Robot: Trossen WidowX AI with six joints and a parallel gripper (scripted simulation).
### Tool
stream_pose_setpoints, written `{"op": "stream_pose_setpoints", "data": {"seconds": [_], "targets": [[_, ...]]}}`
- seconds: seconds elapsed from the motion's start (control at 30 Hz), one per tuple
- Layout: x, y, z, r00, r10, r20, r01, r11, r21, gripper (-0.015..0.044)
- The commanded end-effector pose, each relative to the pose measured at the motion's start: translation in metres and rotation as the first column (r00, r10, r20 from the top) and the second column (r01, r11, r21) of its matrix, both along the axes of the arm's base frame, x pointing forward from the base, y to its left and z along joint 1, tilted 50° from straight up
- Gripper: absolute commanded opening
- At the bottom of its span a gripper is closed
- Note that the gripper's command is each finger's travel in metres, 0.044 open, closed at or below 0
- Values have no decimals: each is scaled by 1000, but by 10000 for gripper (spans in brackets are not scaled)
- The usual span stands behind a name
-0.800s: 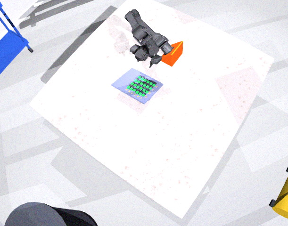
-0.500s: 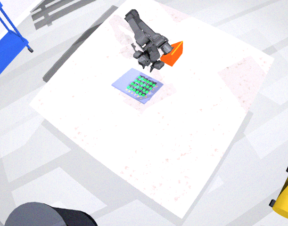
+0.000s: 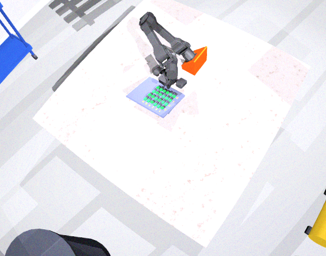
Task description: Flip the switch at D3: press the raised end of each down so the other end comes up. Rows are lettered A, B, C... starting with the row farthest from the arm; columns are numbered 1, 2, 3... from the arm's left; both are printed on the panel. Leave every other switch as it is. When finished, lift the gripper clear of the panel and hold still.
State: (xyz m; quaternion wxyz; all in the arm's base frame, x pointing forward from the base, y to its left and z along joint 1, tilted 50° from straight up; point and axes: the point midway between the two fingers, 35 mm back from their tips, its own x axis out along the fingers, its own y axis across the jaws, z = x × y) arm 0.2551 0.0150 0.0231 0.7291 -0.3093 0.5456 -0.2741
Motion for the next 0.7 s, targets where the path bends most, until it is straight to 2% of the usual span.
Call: {"op": "stream_pose_setpoints", "data": {"seconds": [0.0,0.67], "targets": [[2,-6,-4,1000,4,0,-4,1000,-7,0],[8,-20,-16,1000,4,0,-4,1000,-7,0]]}}
